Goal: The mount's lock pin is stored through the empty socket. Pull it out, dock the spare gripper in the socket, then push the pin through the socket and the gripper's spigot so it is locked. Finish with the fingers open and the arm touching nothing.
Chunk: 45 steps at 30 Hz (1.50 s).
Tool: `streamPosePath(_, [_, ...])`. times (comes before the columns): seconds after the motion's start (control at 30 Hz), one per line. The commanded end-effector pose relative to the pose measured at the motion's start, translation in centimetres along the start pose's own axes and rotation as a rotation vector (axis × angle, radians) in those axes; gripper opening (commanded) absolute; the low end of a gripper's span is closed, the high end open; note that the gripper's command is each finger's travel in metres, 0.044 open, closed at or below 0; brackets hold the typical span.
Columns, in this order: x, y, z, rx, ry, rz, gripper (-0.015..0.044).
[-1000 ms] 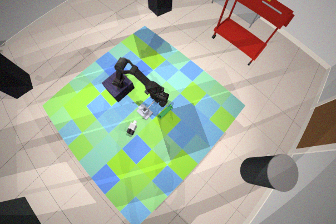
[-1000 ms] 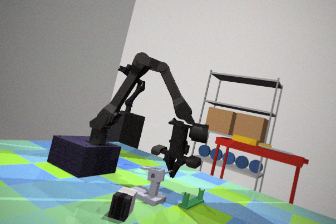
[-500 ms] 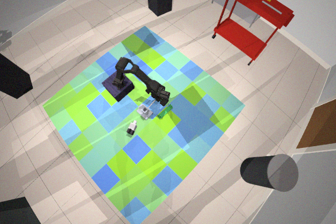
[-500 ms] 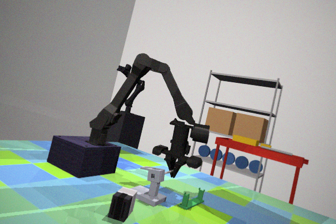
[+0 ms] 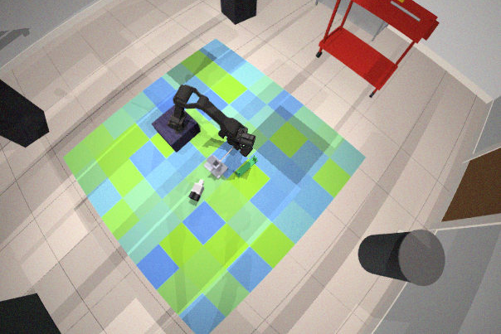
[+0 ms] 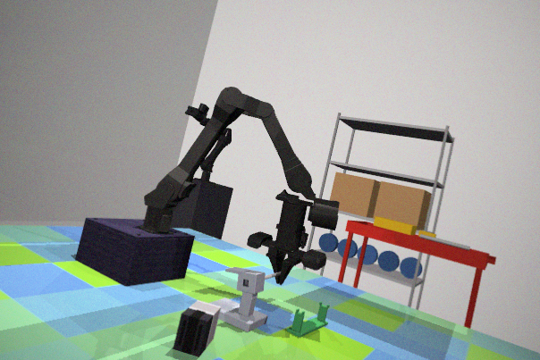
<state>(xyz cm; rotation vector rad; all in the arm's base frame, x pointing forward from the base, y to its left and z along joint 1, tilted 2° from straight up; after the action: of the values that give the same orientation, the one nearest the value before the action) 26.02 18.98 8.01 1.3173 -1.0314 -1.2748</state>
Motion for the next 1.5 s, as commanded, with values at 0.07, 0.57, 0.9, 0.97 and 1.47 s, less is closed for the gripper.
streamPosePath(0.07, [-0.7, 0.1, 0.0, 0.001, -0.002, 0.004, 0.0])
streamPosePath(0.57, [-1.7, 0.3, 0.1, -0.007, -0.004, 0.007, 0.0])
streamPosePath(0.9, [-2.4, 0.3, 0.1, -0.013, -0.005, 0.009, 0.0])
streamPosePath(0.97, [-2.4, 0.4, 0.1, -0.013, -0.004, 0.009, 0.0])
streamPosePath(1.47, [-2.5, 2.6, 0.4, -0.03, -0.003, 0.017, 0.0])
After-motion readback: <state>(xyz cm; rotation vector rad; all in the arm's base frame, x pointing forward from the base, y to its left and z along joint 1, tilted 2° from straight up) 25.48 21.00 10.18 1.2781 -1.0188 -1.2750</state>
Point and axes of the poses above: the point midway between the two fingers, 35 mm back from their tips, its own y axis back along the fingers, its own z axis across the jaws, x = y × z, the point moved 10 cm from there along y, back along the fingers, and after that the axes turned 9 degrees about -y, right-handed, at the moved point
